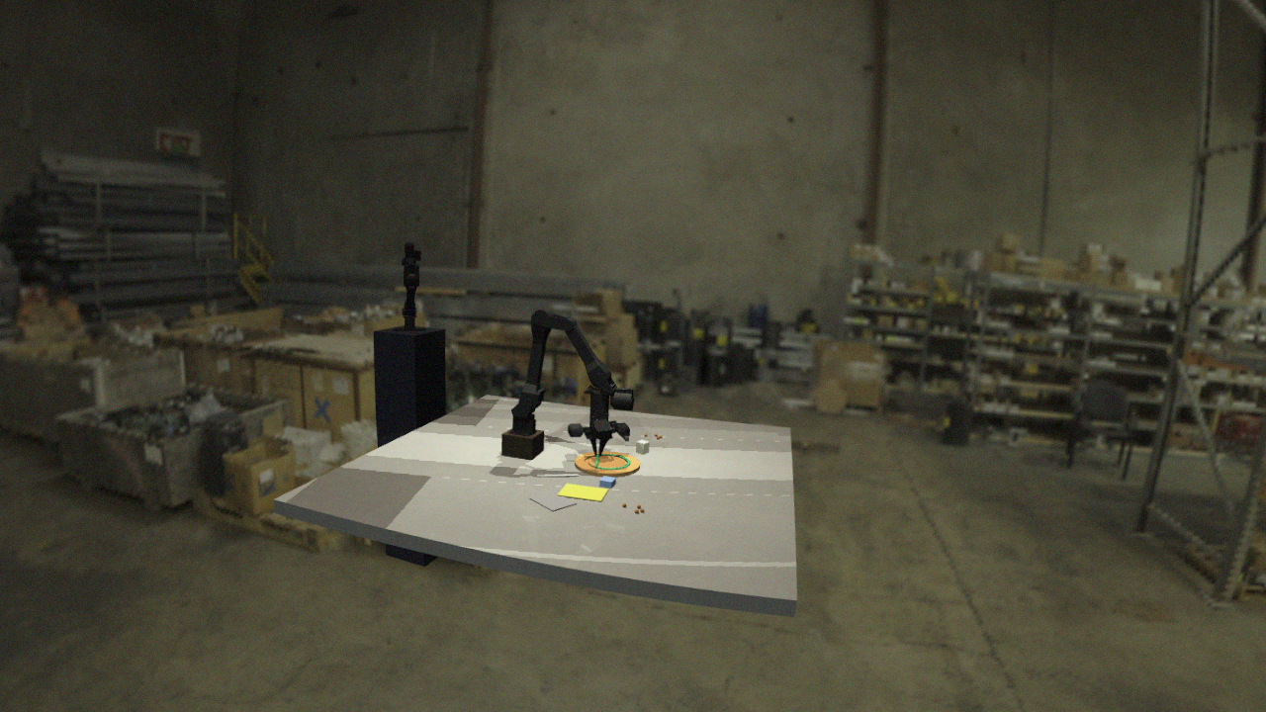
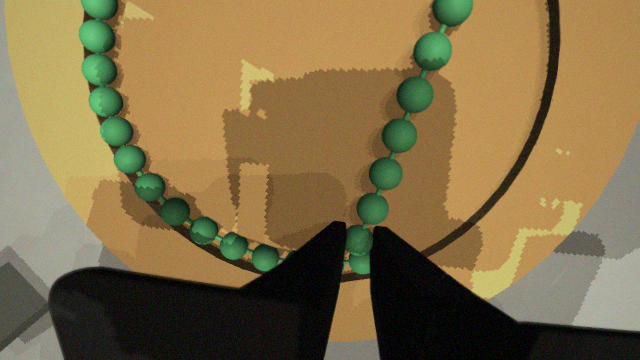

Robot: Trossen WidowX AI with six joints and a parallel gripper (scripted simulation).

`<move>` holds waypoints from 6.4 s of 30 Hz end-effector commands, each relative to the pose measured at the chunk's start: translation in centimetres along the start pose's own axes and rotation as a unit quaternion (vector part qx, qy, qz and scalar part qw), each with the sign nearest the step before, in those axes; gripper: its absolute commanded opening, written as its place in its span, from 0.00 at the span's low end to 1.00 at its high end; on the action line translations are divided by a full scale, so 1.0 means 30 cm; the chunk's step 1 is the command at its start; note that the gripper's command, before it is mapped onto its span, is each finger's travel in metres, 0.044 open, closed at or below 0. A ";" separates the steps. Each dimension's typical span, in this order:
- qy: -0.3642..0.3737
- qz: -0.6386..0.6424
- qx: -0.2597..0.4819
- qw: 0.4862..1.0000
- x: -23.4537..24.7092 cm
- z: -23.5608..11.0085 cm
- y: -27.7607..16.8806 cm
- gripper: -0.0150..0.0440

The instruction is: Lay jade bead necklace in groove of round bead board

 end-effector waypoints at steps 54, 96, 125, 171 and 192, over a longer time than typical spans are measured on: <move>0.001 0.000 0.000 1.000 -0.042 -0.004 -0.012 0.65; -0.002 -0.022 0.000 1.000 -0.033 -0.091 0.024 0.46; -0.003 -0.022 0.000 1.000 -0.035 0.006 0.024 0.46; -0.001 -0.022 0.000 1.000 -0.031 -0.007 0.025 0.25; -0.003 -0.022 0.000 1.000 -0.075 -0.020 0.015 0.25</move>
Point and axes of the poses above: the point midway between the two fingers, 35 mm back from their tips, its own z axis out along the fingers, its own x axis across the jaws, y = z × x, the point moved 3 cm from there along -z, back along the fingers, and after that the axes turned 10 degrees about z, right-handed, at the moved point
